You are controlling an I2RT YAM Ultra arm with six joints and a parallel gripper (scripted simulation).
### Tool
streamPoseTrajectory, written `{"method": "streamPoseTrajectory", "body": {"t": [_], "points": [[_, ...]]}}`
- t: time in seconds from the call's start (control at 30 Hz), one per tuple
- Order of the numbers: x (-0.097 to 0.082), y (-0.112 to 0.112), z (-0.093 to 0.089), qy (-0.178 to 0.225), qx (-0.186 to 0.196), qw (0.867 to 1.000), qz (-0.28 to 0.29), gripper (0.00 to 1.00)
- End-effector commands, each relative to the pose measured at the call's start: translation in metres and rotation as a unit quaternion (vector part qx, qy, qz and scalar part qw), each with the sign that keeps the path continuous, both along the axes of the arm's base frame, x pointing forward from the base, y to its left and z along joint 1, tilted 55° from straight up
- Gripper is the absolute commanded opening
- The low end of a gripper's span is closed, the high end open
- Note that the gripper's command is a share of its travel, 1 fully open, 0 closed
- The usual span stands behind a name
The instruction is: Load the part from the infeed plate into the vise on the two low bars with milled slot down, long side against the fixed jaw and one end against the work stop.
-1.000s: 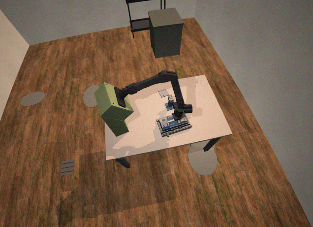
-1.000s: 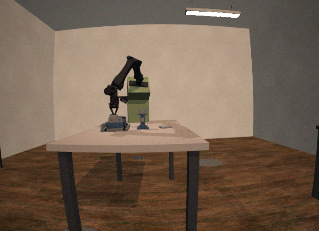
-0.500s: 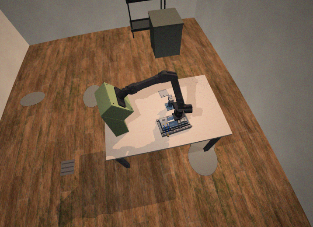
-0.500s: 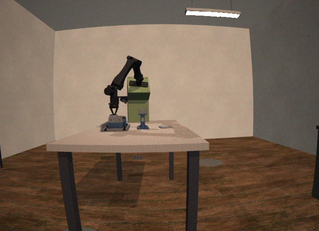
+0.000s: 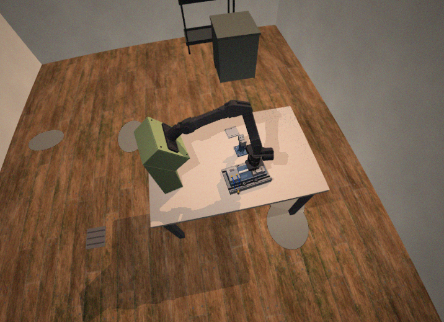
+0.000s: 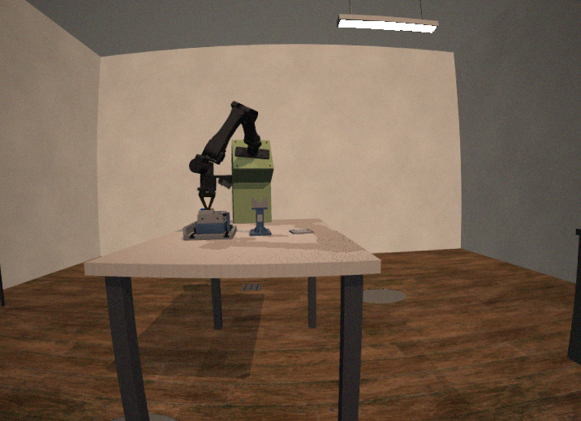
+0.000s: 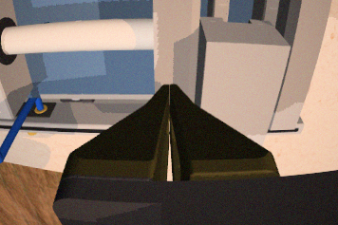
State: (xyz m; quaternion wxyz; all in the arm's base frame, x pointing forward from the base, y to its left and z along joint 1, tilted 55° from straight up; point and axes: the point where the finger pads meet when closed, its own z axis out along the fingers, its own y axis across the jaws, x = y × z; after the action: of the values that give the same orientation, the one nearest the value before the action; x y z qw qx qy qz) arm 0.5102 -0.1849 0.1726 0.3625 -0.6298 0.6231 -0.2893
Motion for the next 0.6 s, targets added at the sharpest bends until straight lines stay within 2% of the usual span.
{"method": "streamPoseTrajectory", "body": {"t": [0.0, 0.13, 0.23, 0.47, 0.57], "points": [[0.0021, -0.0031, 0.0068, -0.003, 0.002, 1.000, -0.003, 0.00], [0.0031, -0.0029, 0.0040, 0.000, 0.004, 1.000, -0.002, 0.00], [0.0023, -0.0044, 0.0101, -0.005, 0.001, 1.000, -0.004, 0.00], [0.0040, -0.0038, 0.0057, 0.000, 0.004, 1.000, -0.003, 0.00], [0.0042, -0.0027, 0.0118, -0.004, 0.001, 1.000, -0.002, 0.00]]}}
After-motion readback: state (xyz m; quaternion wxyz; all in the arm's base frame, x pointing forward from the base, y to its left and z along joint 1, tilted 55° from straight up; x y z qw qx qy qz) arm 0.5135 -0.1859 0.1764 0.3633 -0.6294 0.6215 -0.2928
